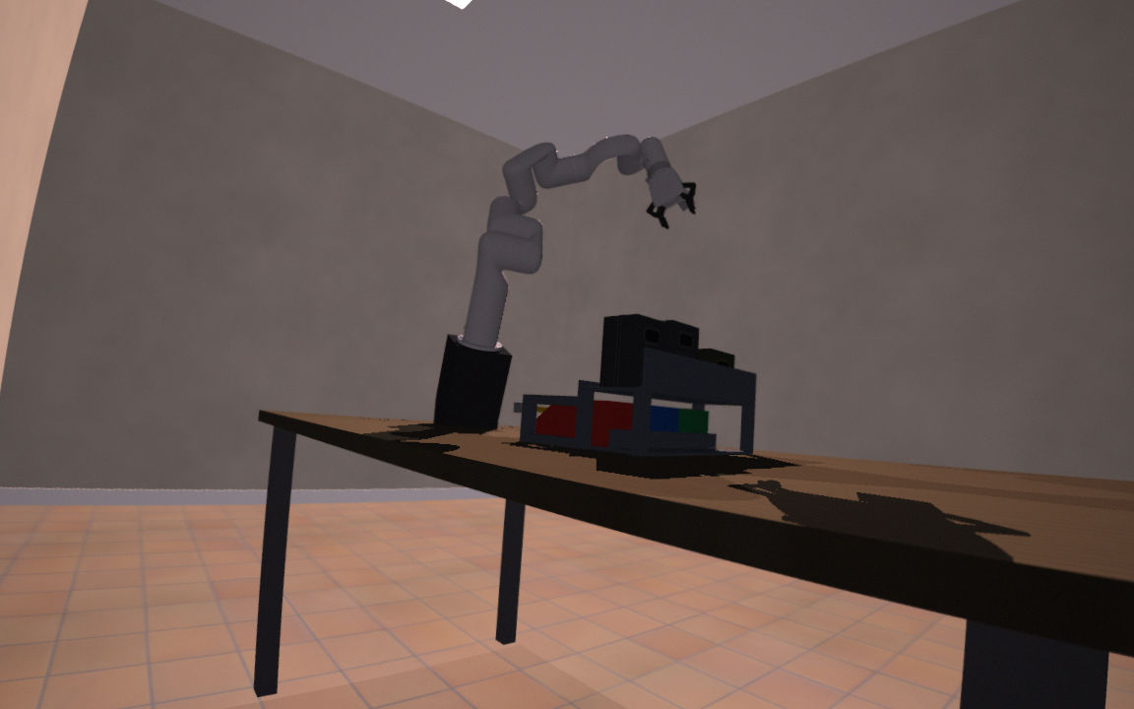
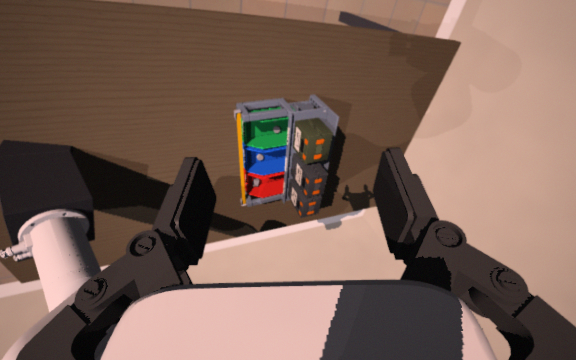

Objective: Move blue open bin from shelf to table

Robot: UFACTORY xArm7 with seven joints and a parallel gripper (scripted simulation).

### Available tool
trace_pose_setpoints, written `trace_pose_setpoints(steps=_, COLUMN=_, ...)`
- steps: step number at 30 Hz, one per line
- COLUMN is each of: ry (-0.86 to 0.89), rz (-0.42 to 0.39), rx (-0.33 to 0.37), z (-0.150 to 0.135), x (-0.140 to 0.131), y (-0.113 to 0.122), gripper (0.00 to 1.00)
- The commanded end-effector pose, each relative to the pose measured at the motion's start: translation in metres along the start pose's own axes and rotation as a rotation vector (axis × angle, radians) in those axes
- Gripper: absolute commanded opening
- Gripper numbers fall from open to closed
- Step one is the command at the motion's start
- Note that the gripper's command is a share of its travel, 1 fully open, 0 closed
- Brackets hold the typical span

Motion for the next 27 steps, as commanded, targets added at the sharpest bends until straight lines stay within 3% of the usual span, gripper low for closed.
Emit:
trace_pose_setpoints(steps=1, ry=-0.011, rz=-0.003, rx=0.003, z=0.0016, x=-0.0004, y=0.0019, gripper=1.0)
trace_pose_setpoints(steps=6, ry=-0.011, rz=-0.003, rx=0.003, z=0.0016, x=-0.0004, y=0.0019, gripper=1.0)
trace_pose_setpoints(steps=11, ry=-0.228, rz=-0.078, rx=0.038, z=0.0043, x=0.0046, y=0.0011, gripper=1.0)
trace_pose_setpoints(steps=27, ry=-0.228, rz=-0.077, rx=0.038, z=0.0043, x=0.0045, y=0.0012, gripper=1.0)
Point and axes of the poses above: the point where the finger pads meet when closed, its own y axis back along the fingers, its own z axis across the jaws, x = y × z, the point moved 7 cm from there along y, back along the fingers, and after that the axes turned 1 degree about y, right-handed, at the moved point
